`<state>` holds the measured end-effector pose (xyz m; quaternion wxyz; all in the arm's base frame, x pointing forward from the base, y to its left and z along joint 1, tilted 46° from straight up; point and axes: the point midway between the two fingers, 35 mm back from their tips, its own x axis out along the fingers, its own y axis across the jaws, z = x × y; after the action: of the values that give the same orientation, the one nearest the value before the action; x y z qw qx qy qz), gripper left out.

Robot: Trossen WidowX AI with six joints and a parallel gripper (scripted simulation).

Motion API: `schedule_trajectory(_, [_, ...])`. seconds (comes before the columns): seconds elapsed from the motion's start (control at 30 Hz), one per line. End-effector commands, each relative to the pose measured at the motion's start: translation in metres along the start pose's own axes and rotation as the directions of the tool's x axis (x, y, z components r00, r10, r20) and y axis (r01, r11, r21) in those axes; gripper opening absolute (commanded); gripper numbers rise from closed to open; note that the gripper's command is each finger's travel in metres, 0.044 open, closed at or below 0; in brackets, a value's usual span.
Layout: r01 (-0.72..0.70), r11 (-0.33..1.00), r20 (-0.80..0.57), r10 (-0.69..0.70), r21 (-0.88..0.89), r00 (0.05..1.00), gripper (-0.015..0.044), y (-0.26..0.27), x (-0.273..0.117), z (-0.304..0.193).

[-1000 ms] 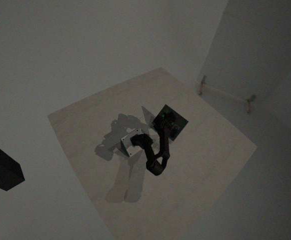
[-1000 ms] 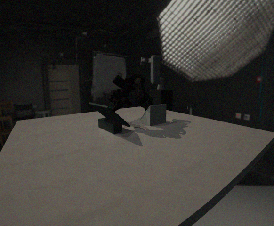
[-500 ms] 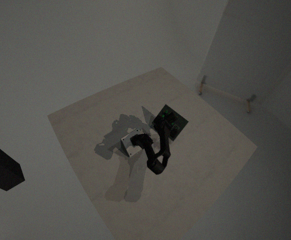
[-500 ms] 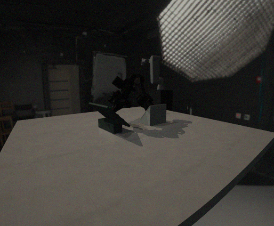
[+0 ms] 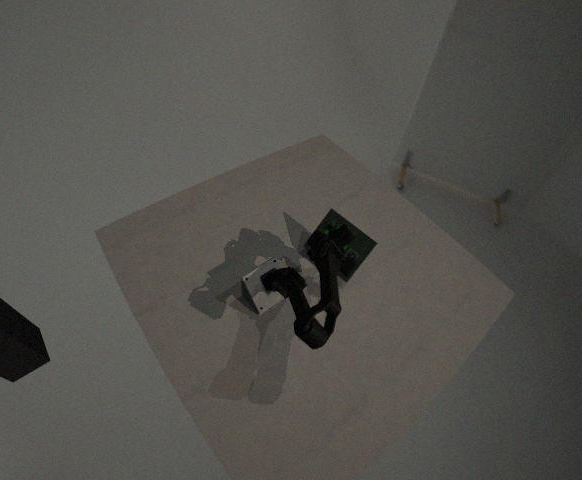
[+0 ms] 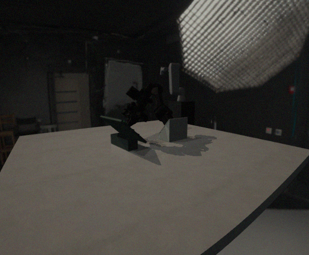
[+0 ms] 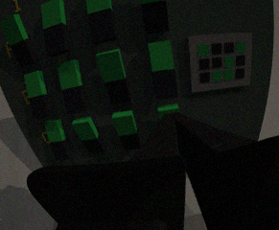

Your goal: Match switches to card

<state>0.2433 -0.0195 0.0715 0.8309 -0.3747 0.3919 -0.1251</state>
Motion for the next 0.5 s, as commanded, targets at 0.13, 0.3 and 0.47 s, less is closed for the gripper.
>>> schedule_trajectory(0.13, [-0.004, 1.0, 0.002, 0.004, -0.003, 1.0, 0.0, 0.0007, 0.0012, 0.0002])
schedule_trajectory(0.3, [-0.004, 1.0, 0.002, 0.004, -0.003, 1.0, 0.0, 0.0007, 0.0019, 0.0002])
schedule_trajectory(0.47, [-0.004, 1.0, 0.002, 0.004, -0.003, 1.0, 0.0, 0.0007, 0.0026, 0.0002])
